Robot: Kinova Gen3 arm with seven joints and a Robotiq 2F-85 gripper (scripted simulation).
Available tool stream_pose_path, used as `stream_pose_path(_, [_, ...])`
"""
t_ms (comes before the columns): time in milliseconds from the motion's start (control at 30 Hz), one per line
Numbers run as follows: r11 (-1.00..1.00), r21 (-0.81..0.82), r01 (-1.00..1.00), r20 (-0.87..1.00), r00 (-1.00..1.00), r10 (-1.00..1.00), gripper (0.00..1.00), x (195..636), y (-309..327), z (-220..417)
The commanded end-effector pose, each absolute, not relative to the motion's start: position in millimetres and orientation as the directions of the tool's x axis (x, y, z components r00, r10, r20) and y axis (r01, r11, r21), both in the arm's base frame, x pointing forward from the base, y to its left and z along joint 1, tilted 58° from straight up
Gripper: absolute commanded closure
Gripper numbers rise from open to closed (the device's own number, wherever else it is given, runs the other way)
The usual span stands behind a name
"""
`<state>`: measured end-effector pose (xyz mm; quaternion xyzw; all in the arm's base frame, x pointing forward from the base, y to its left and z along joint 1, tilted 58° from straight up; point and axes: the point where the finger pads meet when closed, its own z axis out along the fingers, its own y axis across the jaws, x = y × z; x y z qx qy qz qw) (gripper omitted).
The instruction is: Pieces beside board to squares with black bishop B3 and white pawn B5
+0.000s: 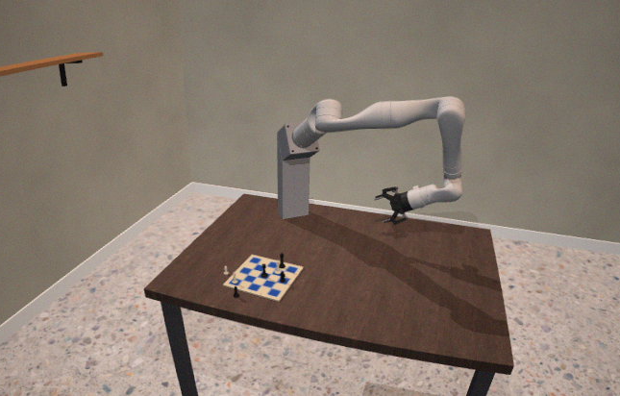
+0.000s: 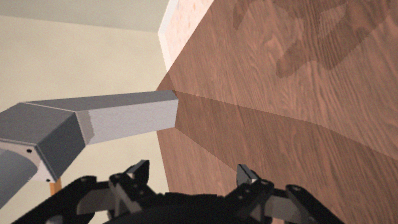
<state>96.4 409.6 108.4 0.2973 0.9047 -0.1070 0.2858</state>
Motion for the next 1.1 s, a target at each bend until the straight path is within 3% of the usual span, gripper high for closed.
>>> stream_pose_path(0, [0.801,-0.024,0.598,-0.58,-0.661,0.476,0.0,95.8,409.7,108.7])
stream_pose_path(1067, [0.827,-0.045,0.56,-0.587,-0.685,0.431,0.0,106.8,407.0,112.1])
